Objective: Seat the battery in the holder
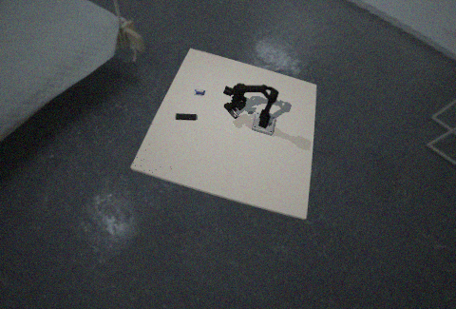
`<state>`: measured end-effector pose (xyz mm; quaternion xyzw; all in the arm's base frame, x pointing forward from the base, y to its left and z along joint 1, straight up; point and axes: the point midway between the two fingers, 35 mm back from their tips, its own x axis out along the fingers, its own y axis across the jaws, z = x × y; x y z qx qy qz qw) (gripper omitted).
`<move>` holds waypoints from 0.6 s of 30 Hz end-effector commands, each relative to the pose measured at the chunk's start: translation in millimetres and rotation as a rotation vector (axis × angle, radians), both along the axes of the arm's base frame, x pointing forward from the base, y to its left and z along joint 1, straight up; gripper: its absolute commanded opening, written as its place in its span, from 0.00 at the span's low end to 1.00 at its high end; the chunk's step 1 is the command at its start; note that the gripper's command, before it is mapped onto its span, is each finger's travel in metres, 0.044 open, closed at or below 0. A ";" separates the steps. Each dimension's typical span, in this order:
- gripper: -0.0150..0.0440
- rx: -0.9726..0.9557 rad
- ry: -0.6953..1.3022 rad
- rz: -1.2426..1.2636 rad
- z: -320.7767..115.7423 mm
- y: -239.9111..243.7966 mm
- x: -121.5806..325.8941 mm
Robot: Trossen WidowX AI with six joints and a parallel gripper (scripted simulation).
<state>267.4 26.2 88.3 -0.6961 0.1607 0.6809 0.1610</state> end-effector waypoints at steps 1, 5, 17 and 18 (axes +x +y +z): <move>0.36 -0.004 -0.001 0.045 1.0 -2.5 -0.6; 0.36 -0.002 -0.003 0.040 0.6 -2.3 -0.7; 0.36 -0.069 -0.135 0.040 -24.1 -3.7 4.4; 0.36 -0.074 -0.146 0.039 -26.1 -3.8 4.6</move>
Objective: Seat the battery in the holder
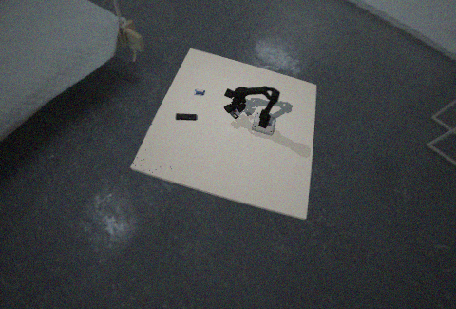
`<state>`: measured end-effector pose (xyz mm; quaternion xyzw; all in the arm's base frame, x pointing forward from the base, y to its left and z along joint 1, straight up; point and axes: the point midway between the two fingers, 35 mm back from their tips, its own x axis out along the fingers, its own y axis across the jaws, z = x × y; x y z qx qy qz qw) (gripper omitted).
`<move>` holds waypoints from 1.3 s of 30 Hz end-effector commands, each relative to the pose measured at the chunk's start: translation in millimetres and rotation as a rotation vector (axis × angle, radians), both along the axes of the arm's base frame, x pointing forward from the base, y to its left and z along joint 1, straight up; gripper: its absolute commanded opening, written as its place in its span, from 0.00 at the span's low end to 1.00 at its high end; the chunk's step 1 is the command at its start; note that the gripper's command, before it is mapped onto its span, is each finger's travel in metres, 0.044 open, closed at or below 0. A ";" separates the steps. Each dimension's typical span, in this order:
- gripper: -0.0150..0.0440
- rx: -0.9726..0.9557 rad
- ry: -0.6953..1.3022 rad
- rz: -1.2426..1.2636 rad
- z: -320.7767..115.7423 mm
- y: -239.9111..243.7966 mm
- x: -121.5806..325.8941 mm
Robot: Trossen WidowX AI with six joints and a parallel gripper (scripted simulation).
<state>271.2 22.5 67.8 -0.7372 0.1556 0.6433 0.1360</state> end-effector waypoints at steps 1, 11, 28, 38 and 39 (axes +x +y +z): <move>0.36 -0.025 -0.057 -0.004 -7.6 -0.3 1.2; 0.36 -0.061 -0.132 -0.011 -19.2 -0.8 2.0; 0.36 -0.110 -0.218 -0.010 -27.0 1.2 0.0; 0.36 -0.141 -0.283 -0.011 -32.2 2.5 -2.5; 0.36 -0.144 -0.289 -0.011 -32.6 2.7 -2.8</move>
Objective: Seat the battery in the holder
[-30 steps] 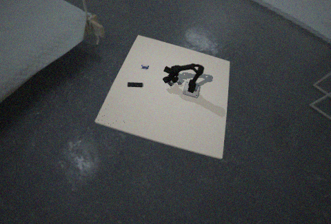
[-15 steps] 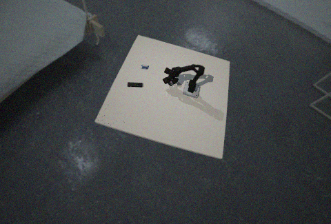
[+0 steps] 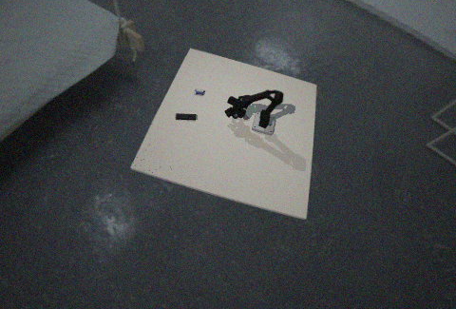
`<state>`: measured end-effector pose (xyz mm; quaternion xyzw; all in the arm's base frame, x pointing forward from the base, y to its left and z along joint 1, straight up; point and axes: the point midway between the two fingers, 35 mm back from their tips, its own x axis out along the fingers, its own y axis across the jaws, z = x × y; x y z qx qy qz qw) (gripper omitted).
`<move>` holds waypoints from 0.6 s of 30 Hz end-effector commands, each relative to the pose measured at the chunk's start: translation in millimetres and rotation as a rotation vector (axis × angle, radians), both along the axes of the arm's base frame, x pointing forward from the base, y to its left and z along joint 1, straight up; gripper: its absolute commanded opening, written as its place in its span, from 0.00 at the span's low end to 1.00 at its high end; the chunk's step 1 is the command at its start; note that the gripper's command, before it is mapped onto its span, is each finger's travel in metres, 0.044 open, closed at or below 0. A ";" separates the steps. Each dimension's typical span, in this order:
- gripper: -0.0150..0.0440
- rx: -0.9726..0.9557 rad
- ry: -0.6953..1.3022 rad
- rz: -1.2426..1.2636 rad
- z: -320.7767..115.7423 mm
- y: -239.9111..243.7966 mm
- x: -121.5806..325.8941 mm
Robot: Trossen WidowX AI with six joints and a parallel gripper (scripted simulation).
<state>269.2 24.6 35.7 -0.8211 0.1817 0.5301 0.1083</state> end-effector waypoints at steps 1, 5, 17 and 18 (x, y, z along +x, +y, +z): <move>0.36 -0.013 -0.036 -0.003 -1.0 0.7 -1.1; 0.36 -0.026 -0.062 -0.006 -2.8 1.2 -2.4; 0.36 -0.047 -0.103 -0.011 -6.0 3.0 -6.8; 0.36 -0.047 -0.103 -0.011 -6.3 3.5 -7.8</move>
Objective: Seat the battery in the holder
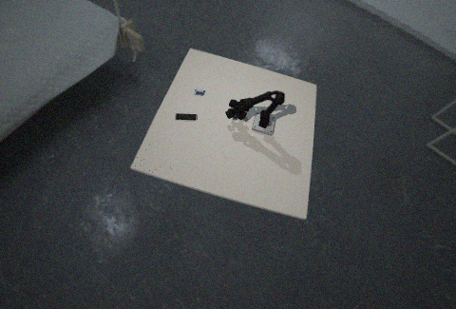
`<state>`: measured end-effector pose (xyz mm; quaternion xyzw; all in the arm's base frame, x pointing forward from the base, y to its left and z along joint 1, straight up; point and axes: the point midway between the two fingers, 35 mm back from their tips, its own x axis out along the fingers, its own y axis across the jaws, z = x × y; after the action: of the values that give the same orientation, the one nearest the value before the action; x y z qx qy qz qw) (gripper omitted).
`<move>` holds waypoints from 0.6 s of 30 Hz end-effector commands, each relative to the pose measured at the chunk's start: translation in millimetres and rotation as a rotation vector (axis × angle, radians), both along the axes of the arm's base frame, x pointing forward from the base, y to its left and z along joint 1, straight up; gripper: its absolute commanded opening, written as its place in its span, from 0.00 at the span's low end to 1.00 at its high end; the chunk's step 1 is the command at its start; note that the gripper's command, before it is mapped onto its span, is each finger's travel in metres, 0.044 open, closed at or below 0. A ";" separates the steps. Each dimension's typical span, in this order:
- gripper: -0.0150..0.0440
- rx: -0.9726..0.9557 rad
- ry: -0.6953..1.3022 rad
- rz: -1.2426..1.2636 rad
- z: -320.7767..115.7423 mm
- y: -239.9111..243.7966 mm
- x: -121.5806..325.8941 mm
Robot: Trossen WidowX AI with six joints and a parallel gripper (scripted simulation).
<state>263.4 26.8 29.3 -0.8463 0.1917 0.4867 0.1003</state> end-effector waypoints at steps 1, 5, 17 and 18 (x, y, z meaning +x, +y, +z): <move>0.36 -0.002 -0.010 -0.003 -0.2 1.7 -2.9; 0.36 -0.003 -0.009 -0.004 -1.3 3.5 -6.7; 0.36 -0.005 -0.008 -0.006 -2.5 7.8 -16.5; 0.36 -0.005 -0.007 -0.006 -2.5 8.2 -17.3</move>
<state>251.8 32.5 28.8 -0.8500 0.1972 0.4781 0.1005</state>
